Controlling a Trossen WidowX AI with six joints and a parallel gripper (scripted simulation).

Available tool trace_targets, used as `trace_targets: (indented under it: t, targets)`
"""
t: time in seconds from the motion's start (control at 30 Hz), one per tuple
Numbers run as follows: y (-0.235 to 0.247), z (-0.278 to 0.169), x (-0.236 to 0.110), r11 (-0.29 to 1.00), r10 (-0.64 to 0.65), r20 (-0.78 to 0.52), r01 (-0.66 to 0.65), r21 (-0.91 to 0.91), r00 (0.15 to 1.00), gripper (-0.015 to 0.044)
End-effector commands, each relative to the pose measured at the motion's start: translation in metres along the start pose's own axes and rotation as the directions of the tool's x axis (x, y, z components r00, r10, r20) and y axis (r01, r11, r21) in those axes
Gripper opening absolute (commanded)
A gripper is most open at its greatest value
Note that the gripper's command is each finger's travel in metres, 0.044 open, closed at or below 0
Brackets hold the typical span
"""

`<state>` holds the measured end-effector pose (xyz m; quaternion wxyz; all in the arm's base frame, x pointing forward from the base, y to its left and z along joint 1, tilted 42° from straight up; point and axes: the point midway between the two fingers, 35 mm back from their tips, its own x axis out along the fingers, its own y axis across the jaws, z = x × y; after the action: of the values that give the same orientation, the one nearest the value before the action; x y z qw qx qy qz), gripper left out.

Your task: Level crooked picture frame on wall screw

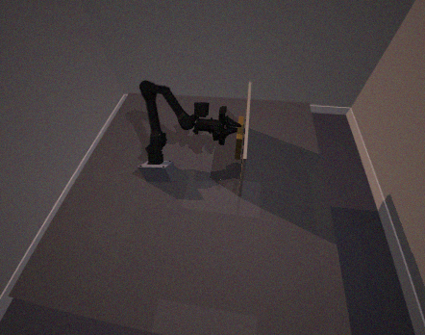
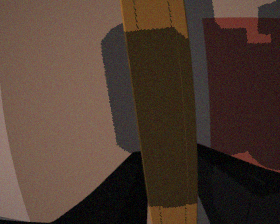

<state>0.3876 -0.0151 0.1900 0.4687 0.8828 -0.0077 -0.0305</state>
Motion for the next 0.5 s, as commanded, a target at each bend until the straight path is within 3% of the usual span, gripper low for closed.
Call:
trace_targets:
  t: [0.0, 0.47]
  targets:
    - [0.0016, 0.0013, 0.0000, 1.000, 0.008, 0.001, -0.008, 0.002, 1.000, 0.0000]
    - [0.0030, 0.0054, 0.0000, 1.000, 0.008, 0.001, -0.008, 0.002, 1.000, 0.0000]
